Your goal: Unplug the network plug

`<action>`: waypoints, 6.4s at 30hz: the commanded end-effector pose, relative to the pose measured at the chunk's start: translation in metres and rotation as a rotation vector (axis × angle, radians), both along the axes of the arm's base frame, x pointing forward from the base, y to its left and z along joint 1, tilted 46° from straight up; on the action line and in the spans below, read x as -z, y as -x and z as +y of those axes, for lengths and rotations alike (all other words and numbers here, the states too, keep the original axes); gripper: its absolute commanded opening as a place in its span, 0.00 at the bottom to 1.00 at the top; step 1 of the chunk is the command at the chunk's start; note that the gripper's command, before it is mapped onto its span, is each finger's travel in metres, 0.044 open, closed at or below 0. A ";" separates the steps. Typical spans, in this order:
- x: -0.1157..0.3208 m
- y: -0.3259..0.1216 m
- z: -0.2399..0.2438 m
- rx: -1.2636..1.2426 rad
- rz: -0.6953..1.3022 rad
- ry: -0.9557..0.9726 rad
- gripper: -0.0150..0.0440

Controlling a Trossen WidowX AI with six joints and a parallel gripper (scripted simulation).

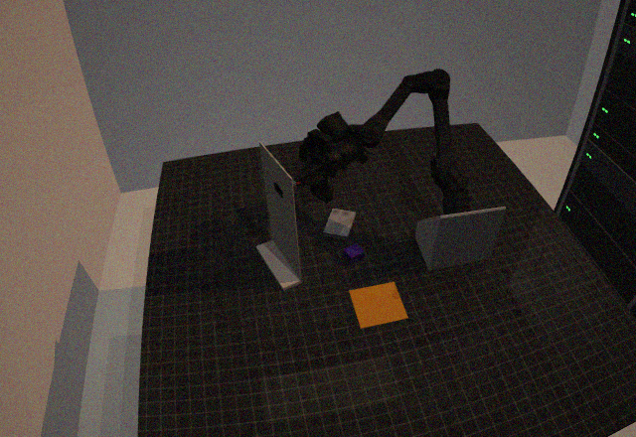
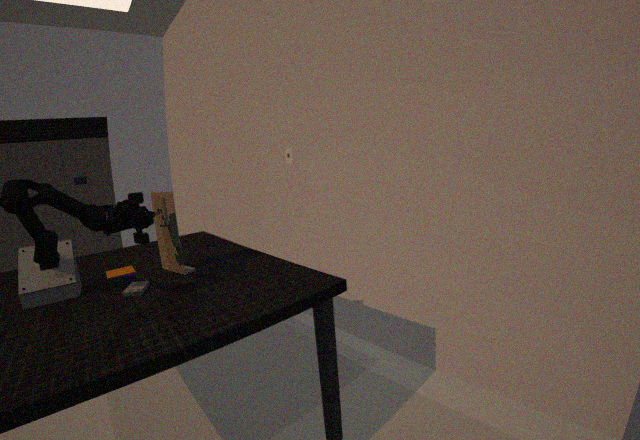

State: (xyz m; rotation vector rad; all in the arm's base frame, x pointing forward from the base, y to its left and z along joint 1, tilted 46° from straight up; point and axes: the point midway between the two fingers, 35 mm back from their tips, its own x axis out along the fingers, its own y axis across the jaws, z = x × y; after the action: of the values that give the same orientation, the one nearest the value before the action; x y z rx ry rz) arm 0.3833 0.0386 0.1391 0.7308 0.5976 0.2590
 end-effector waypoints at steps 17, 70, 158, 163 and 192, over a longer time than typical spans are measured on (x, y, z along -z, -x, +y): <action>-0.005 0.012 -0.003 -0.006 -0.004 0.001 0.25; -0.013 0.037 -0.012 -0.006 -0.004 0.002 0.25; 0.196 0.099 0.066 0.480 0.550 0.282 0.25; 0.210 0.109 0.063 0.517 0.550 0.327 0.25; 0.255 0.150 0.040 0.646 0.477 0.517 0.25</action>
State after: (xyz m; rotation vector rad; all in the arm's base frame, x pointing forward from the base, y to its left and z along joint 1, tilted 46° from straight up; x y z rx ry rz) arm 0.2359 0.0839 -0.1124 0.4585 0.8004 -0.6571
